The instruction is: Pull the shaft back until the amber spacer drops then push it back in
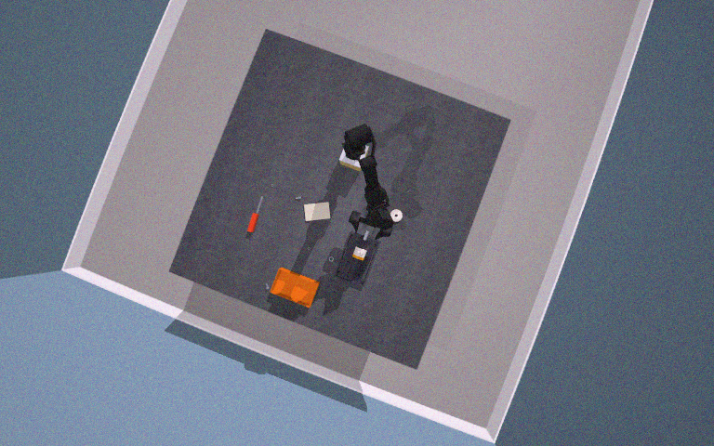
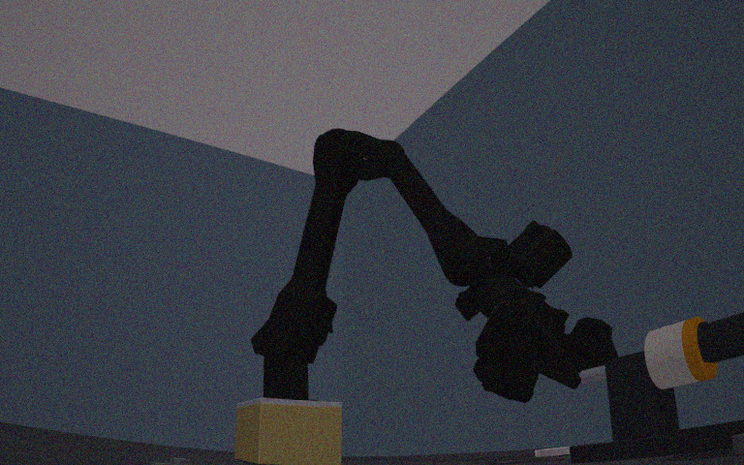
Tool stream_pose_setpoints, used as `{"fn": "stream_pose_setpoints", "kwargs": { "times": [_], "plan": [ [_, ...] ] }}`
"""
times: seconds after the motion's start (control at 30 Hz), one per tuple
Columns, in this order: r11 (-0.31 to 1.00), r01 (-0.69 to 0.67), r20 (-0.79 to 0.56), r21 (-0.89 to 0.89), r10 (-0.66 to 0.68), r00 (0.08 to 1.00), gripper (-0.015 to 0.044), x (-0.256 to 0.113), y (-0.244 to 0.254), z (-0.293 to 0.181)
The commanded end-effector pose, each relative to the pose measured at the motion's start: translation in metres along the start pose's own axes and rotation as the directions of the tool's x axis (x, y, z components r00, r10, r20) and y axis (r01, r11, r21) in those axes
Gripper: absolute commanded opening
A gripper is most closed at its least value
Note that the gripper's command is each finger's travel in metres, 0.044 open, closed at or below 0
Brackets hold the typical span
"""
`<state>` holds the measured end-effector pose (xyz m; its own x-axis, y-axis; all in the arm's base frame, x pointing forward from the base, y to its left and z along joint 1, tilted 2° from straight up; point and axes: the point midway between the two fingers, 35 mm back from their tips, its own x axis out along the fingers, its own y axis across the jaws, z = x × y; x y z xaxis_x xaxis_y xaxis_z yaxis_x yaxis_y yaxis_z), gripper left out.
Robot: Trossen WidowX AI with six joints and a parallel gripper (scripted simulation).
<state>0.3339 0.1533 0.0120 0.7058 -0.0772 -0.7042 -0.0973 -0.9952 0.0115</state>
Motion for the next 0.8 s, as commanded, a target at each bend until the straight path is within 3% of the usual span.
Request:
{"fn": "stream_pose_setpoints", "kwargs": {
  "times": [0.0, 0.77],
  "plan": [
    [1.000, 0.003, 0.000, -0.003, -0.003, 1.000, 0.0440, 0.0002, -0.0005, -0.0001],
    [1.000, 0.003, 0.000, -0.003, -0.003, 1.000, 0.0440, 0.0096, -0.0006, -0.0003]
  ]
}}
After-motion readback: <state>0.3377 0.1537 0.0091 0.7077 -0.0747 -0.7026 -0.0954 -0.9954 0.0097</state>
